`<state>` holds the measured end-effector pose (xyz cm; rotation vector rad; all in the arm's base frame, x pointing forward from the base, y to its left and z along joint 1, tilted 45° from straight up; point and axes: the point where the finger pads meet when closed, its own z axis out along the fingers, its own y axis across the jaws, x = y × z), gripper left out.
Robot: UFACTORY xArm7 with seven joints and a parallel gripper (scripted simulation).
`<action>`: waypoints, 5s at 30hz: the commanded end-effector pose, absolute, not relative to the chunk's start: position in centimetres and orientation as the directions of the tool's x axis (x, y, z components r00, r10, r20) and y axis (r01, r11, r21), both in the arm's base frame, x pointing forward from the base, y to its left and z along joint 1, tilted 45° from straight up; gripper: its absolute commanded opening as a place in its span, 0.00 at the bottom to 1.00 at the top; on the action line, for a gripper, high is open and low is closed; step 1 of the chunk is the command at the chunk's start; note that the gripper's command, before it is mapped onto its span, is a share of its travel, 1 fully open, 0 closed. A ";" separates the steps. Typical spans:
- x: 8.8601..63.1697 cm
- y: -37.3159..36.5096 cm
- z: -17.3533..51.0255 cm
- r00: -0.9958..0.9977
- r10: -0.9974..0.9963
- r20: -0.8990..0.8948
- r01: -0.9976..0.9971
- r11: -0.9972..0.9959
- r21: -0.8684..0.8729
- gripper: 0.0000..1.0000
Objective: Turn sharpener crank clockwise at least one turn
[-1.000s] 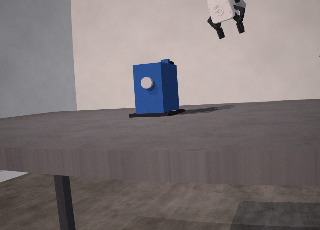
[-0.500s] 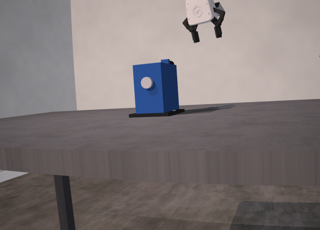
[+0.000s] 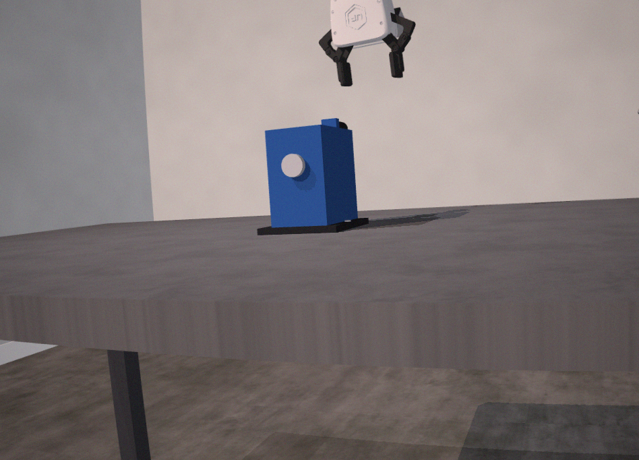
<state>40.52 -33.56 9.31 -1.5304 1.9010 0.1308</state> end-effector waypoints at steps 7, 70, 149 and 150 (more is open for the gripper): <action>41.4 -26.2 15.1 0.068 -0.820 -0.569 -0.885 0.214 -0.414 1.00; 41.3 -24.8 16.1 0.094 -0.817 -0.569 -0.882 0.197 -0.428 0.54; 43.4 -22.5 13.0 0.094 -0.817 -0.569 -0.882 0.197 -0.428 0.54; 43.4 -22.5 13.0 0.094 -0.817 -0.569 -0.882 0.197 -0.428 0.54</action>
